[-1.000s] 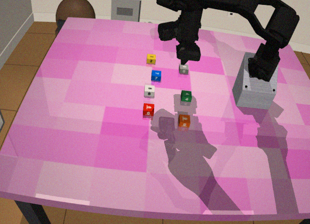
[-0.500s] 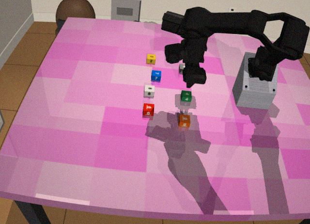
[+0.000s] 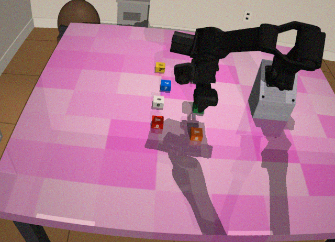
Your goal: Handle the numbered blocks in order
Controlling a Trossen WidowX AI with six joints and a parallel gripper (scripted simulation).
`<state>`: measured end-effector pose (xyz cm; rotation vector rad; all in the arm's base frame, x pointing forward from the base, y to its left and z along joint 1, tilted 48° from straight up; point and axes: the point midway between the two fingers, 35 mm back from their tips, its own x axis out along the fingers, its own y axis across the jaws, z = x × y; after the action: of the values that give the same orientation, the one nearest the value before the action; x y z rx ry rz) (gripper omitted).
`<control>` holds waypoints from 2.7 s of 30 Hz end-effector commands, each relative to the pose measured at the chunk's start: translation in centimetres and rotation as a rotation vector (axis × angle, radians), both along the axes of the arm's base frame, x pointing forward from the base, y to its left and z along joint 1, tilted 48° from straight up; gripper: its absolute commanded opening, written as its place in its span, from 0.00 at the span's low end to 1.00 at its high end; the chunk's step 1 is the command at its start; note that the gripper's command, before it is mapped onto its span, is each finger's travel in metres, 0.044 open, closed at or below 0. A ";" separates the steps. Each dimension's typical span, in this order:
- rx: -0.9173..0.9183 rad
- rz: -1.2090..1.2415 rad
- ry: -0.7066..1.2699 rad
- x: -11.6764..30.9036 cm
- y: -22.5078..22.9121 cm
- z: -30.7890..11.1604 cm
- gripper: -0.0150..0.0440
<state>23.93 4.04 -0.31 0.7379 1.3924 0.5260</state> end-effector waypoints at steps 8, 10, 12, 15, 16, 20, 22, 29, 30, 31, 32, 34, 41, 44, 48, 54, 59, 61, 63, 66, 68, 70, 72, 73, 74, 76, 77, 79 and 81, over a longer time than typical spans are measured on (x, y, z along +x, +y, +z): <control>0.008 -0.006 0.004 0.2 1.4 -1.2 0.93; 0.008 -0.006 0.004 0.2 1.6 -1.4 0.93; 0.009 -0.006 0.004 0.2 1.9 -1.6 0.93; 0.010 -0.006 0.004 0.3 2.2 -1.8 0.93; 0.010 -0.006 0.004 0.3 2.2 -1.9 0.93; 0.010 -0.006 0.004 0.3 2.2 -1.9 0.75; 0.010 -0.006 0.004 0.3 2.2 -1.9 0.67; 0.010 -0.006 0.004 0.3 2.2 -1.9 0.46; 0.010 -0.006 0.004 0.3 2.2 -1.9 0.46; 0.010 -0.006 0.004 0.3 2.2 -1.9 0.46; 0.010 -0.006 0.004 0.3 2.2 -1.9 0.46; 0.010 -0.006 0.004 0.3 2.2 -1.9 0.46; 0.010 -0.006 0.004 0.3 2.2 -1.9 0.46; 0.010 -0.006 0.004 0.3 2.1 -1.8 0.46; 0.009 -0.006 0.004 0.2 1.8 -1.5 0.46; 0.009 -0.006 0.004 0.1 1.3 -1.1 0.46; 0.009 -0.006 0.004 0.1 1.1 -0.8 0.46; 0.009 -0.006 0.004 0.1 1.1 -0.8 0.46; 0.009 -0.006 0.004 0.1 1.1 -0.8 0.46; 0.009 -0.006 0.004 0.1 1.1 -0.8 0.46; 0.009 -0.006 0.004 0.1 1.1 -0.8 0.46; 0.009 -0.006 0.004 0.1 1.1 -0.8 0.46; 0.009 -0.006 0.004 0.1 1.1 -0.9 0.46; 0.009 -0.006 0.004 0.1 1.1 -0.9 0.46; 0.009 -0.006 0.004 0.1 1.2 -1.0 0.46; 0.009 -0.006 0.004 0.1 1.3 -1.1 0.46; 0.009 -0.006 0.004 0.2 1.4 -1.2 0.46; 0.009 -0.006 0.004 0.2 1.6 -1.3 0.46; 0.009 -0.006 0.004 0.2 1.7 -1.5 0.46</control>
<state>24.11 5.51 -1.53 0.7424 1.3906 0.5299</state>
